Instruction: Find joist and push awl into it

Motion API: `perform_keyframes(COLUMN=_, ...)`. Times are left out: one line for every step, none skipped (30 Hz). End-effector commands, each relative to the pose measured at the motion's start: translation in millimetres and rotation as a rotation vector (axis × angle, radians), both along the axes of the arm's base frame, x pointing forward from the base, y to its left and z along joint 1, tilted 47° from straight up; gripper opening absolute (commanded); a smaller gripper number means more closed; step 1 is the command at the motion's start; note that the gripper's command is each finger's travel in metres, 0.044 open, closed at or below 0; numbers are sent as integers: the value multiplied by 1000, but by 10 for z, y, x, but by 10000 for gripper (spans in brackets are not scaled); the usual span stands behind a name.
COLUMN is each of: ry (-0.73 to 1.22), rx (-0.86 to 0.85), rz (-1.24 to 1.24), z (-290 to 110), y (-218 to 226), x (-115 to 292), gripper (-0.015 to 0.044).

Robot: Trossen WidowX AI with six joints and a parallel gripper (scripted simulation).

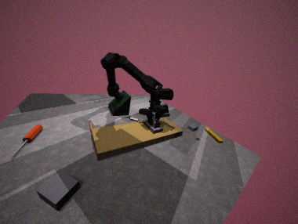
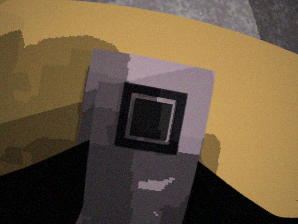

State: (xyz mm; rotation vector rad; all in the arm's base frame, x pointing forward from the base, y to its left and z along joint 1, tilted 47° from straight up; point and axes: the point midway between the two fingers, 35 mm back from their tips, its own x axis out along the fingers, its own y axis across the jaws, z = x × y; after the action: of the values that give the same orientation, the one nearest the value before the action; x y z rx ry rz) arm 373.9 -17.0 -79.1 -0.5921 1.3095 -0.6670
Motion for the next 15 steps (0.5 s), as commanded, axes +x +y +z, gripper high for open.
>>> perform_keyframes(ry=-1, rx=6, rz=-2, z=-112, y=106, x=14, gripper=0)
perform_keyframes(ry=-1, rx=6, rz=-2, z=-138, y=131, x=18, gripper=0)
perform_keyframes(ry=-1, rx=6, rz=-2, z=-164, y=156, x=22, gripper=0)
perform_keyframes(ry=-1, rx=6, rz=-2, z=-190, y=182, x=26, gripper=0)
perform_keyframes(ry=-1, rx=6, rz=-2, z=-217, y=207, x=30, gripper=0)
perform_keyframes(ry=-1, rx=7, rz=-2, z=-243, y=232, x=34, gripper=0)
perform_keyframes(ry=-1, rx=7, rz=-2, z=-269, y=258, x=38, gripper=0)
perform_keyframes(ry=-1, rx=7, rz=-2, z=-295, y=283, x=42, gripper=0)
perform_keyframes(ry=-1, rx=7, rz=-2, z=-321, y=309, x=46, gripper=0)
perform_keyframes(ry=-2, rx=7, rz=-2, z=-347, y=334, x=50, gripper=0)
perform_keyframes(ry=-2, rx=8, rz=-2, z=-373, y=359, x=54, gripper=0)
perform_keyframes(ry=-2, rx=8, rz=-2, z=-399, y=385, x=58, gripper=0)
perform_keyframes(ry=-2, rx=8, rz=-2, z=-425, y=410, x=62, gripper=0)
perform_keyframes(ry=-2, rx=8, rz=-2, z=-450, y=436, x=66, gripper=0)
perform_keyframes(ry=-2, rx=8, rz=-2, z=-476, y=461, x=70, gripper=0)
